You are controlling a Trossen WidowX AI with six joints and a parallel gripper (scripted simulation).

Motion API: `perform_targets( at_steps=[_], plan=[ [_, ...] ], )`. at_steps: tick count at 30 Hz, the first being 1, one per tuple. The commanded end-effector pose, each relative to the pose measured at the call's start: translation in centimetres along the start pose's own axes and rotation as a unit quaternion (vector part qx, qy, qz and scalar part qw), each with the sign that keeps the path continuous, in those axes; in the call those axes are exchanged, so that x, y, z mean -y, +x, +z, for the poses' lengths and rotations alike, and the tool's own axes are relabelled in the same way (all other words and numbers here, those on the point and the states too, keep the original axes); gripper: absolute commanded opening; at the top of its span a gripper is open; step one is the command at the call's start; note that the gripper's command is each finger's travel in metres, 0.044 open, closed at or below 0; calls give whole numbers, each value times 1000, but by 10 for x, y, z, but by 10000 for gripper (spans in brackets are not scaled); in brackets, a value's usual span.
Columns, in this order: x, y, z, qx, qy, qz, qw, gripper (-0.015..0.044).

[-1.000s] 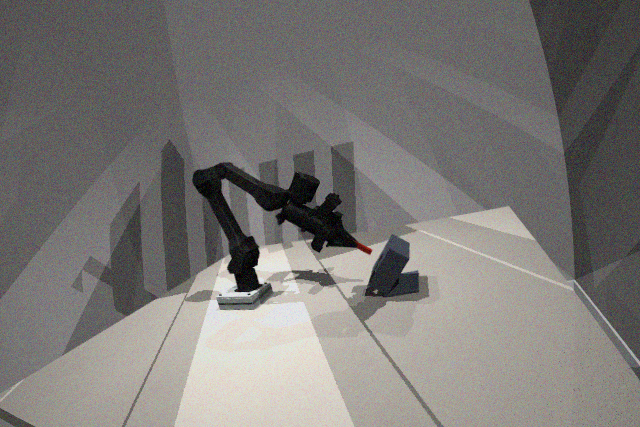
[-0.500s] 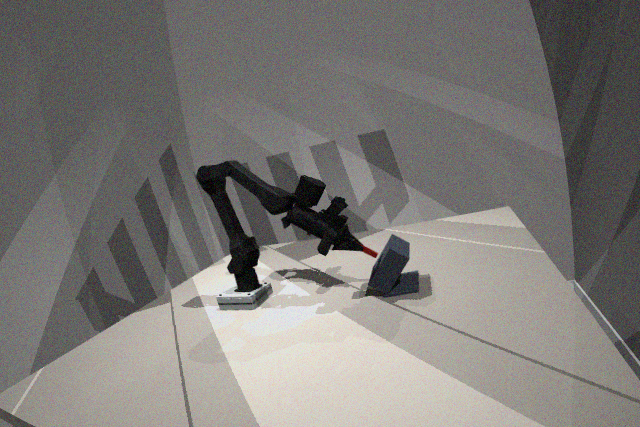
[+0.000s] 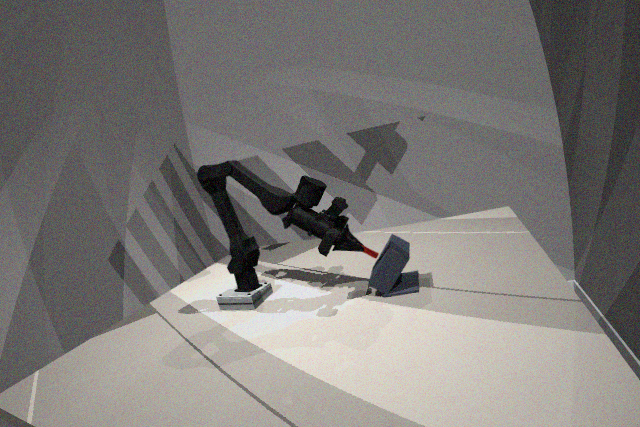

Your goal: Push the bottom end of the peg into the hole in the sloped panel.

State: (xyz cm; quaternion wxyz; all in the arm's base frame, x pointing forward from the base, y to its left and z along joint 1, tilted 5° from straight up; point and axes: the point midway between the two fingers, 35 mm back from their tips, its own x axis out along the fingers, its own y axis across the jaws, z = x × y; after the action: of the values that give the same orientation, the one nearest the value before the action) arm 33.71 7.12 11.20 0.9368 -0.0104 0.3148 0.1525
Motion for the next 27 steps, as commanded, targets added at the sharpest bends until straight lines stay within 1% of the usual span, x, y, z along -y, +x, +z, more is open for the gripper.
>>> perform_targets(
  at_steps=[1,27],
  plan=[
    [0,2,0,0,0,0,1000,0],
    [1,11,-1,1,0,0,1000,0]
  ],
)
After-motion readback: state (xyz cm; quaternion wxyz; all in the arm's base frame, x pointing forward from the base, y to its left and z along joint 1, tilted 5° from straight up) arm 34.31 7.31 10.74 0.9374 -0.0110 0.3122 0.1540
